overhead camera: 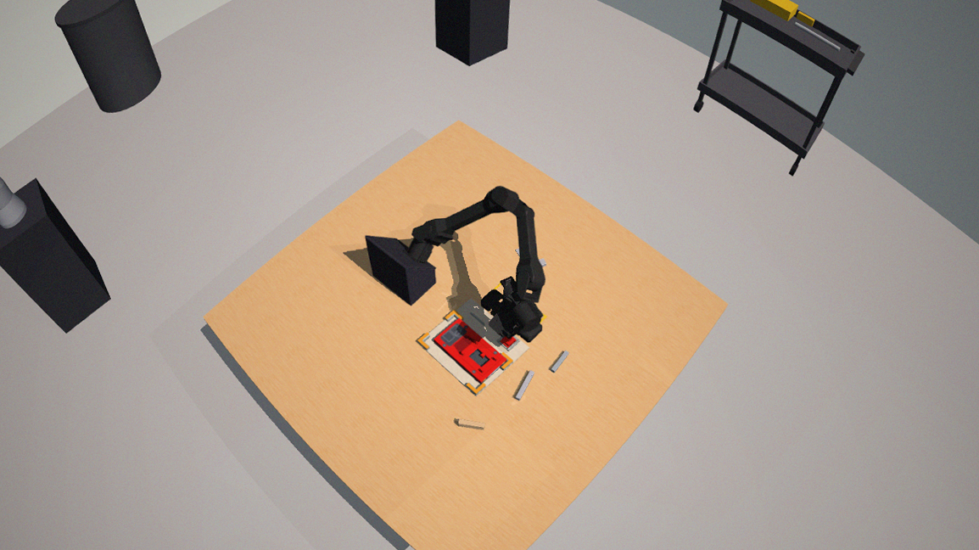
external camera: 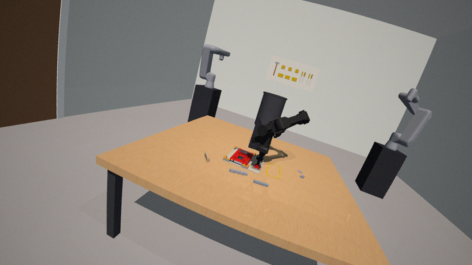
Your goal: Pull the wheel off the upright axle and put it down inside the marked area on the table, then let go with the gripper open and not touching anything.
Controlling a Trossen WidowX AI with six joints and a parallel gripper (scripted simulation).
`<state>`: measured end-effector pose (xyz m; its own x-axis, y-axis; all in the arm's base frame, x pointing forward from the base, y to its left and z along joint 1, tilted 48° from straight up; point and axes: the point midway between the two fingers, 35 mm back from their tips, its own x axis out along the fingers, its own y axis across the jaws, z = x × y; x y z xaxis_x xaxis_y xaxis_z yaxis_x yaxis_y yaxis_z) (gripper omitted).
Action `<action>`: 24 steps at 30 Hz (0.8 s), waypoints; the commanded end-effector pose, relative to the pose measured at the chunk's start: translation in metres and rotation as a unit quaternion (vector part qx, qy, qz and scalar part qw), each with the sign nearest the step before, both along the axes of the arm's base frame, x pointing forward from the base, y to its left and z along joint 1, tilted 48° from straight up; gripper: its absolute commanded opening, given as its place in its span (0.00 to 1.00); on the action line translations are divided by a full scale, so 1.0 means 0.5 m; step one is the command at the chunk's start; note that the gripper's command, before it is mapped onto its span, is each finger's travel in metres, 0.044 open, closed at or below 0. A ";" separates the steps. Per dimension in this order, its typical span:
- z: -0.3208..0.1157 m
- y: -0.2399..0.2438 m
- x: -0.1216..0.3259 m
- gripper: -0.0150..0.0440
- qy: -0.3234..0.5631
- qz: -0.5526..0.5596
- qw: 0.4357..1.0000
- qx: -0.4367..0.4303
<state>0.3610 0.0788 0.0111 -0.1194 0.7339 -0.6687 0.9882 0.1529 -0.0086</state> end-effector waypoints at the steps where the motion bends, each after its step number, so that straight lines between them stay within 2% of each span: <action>1: 0.002 -0.006 0.001 0.25 -0.001 -0.001 1.000 -0.002; 16: 0.054 -0.057 0.006 0.25 -0.001 -0.001 1.000 -0.002; 18: 0.043 -0.044 0.004 0.25 0.002 -0.001 1.000 0.000; 24: 0.080 -0.021 -0.018 0.25 0.002 -0.001 1.000 -0.001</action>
<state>0.3561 0.0618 0.0388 -0.1287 0.7314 -0.6697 0.9881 0.1519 -0.0241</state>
